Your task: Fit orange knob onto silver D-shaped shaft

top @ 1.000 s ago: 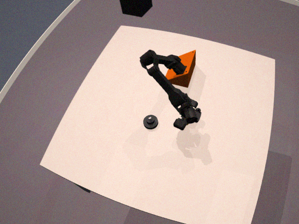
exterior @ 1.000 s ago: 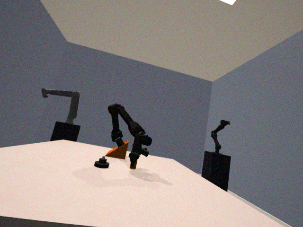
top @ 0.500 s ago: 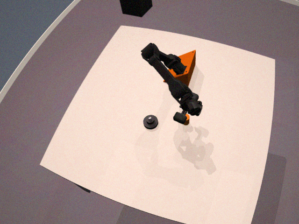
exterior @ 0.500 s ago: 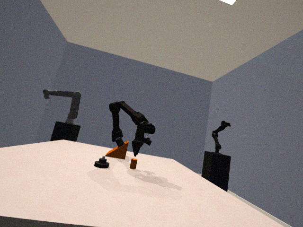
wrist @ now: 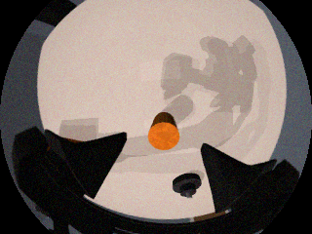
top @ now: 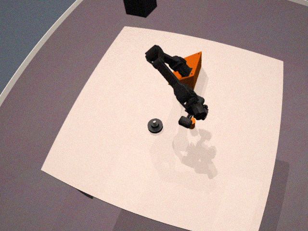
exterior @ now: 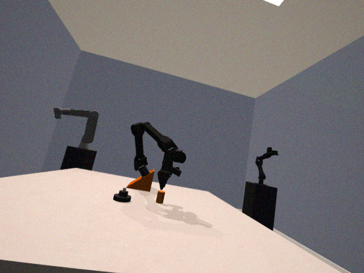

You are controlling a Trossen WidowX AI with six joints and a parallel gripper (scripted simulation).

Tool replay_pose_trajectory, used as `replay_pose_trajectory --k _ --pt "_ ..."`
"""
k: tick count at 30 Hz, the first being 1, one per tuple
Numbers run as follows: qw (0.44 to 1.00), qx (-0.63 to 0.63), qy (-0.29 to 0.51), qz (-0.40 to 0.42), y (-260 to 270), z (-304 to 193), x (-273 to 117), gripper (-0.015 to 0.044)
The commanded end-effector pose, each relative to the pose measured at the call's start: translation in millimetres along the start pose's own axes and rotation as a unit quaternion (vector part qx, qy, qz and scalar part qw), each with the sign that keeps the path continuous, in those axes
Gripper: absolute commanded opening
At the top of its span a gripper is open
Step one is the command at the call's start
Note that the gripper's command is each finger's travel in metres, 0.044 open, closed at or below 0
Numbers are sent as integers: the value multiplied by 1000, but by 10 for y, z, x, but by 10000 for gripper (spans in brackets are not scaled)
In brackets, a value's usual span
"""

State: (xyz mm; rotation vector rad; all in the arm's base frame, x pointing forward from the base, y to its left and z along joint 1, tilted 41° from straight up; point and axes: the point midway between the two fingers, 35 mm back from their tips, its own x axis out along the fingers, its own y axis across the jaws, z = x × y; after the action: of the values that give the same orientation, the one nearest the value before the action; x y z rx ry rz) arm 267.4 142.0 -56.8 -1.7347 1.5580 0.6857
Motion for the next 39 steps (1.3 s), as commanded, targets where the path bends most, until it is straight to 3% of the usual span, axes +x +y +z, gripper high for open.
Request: replay_pose_trajectory --k 1,39 --pt "1000 -2 4 1 7 -10 89 440" --pt "1000 -2 5 1 15 -28 673 440"
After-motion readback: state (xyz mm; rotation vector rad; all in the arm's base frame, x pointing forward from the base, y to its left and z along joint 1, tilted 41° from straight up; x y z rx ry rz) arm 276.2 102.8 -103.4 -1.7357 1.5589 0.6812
